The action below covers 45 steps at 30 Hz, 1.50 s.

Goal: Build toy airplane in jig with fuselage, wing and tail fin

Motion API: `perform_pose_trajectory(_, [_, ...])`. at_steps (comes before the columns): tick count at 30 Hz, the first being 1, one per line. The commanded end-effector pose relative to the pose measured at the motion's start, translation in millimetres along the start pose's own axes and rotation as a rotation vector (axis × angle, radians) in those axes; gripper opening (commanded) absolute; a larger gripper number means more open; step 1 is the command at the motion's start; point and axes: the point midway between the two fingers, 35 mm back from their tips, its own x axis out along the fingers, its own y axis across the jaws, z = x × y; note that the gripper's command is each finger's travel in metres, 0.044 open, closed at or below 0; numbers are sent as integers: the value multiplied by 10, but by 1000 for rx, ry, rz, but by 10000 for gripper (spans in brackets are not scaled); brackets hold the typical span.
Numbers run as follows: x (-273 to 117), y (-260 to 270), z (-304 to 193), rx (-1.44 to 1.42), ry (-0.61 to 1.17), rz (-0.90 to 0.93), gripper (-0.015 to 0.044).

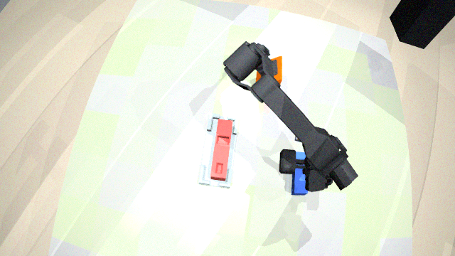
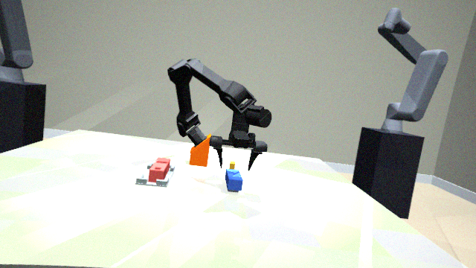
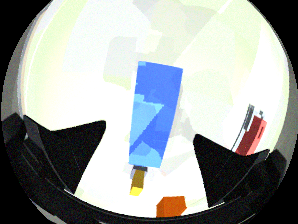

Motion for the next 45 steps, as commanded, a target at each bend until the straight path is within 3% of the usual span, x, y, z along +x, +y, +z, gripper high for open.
perform_pose_trajectory(1, [73,3,-9,-7,3,-7,440])
perform_pose_trajectory(26, [451,-6,-13,-7,3,-9,440])
perform_pose_trajectory(35, [451,-6,-13,-7,3,-9,204])
perform_pose_trajectory(42, [451,-6,-13,-7,3,-9,157])
perform_pose_trajectory(45, [442,-5,-12,-6,3,-9,78])
